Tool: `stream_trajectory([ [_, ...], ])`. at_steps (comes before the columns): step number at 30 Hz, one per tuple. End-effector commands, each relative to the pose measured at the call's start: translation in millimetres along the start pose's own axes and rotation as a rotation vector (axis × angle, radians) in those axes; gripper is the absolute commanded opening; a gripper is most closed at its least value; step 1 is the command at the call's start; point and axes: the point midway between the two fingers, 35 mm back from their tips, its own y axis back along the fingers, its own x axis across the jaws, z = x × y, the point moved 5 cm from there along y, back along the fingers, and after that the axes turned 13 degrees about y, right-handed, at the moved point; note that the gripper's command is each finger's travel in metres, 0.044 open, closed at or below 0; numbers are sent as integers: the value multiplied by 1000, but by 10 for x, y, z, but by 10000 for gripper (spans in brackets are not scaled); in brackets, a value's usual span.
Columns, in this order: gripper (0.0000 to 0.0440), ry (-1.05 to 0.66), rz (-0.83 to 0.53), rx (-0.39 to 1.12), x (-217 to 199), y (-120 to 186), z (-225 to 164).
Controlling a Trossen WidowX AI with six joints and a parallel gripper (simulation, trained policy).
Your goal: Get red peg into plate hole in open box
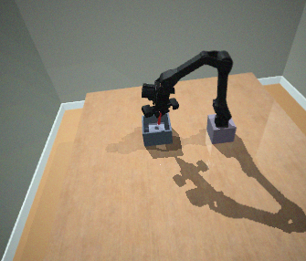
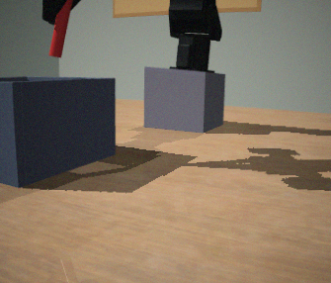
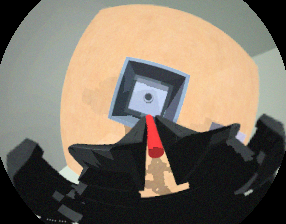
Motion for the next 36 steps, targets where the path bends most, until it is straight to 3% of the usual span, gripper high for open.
stream_trajectory([
  [1,4,-17,3,3,-9,-55,115],
  [15,19,-61,-27,68,-81,-494,339],
  [20,131,-43,-48,93,-107,-702,341],
  [23,150,-35,-62,104,-99,-790,366],
  [36,395,-37,-51,56,-19,-987,747],
])
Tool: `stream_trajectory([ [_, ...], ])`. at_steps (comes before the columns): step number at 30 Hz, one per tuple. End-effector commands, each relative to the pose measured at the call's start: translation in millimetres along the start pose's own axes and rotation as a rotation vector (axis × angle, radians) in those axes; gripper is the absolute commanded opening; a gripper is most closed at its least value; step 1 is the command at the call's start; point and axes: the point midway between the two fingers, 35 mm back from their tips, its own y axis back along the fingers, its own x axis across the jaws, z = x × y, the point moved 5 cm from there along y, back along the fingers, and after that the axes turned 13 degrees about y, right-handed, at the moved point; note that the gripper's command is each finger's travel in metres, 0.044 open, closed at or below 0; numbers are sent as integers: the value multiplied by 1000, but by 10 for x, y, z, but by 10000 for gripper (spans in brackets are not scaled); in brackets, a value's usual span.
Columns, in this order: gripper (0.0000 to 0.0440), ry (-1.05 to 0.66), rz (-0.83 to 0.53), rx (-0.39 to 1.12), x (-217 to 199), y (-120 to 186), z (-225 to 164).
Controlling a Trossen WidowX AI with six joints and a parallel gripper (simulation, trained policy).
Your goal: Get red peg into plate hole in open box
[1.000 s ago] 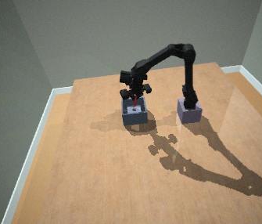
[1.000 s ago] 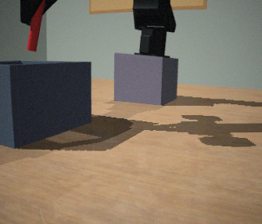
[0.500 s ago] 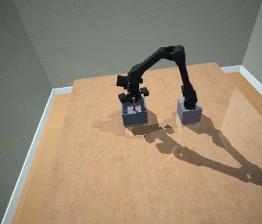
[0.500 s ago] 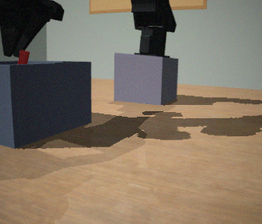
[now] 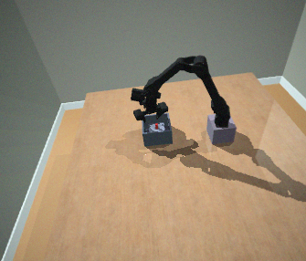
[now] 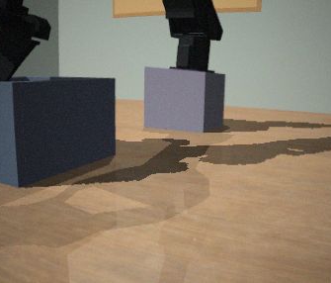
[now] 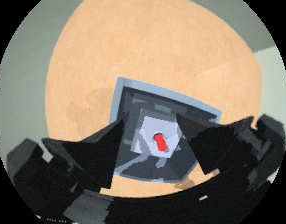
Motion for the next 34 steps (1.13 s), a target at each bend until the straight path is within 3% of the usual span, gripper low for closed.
stream_trajectory([
  [1,415,-1,13,-34,39,-12,135],
  [3,440,-10,24,-58,50,-4,218],
  [11,440,-51,58,-160,21,69,572],
  [34,440,-54,60,-167,18,74,594],
])
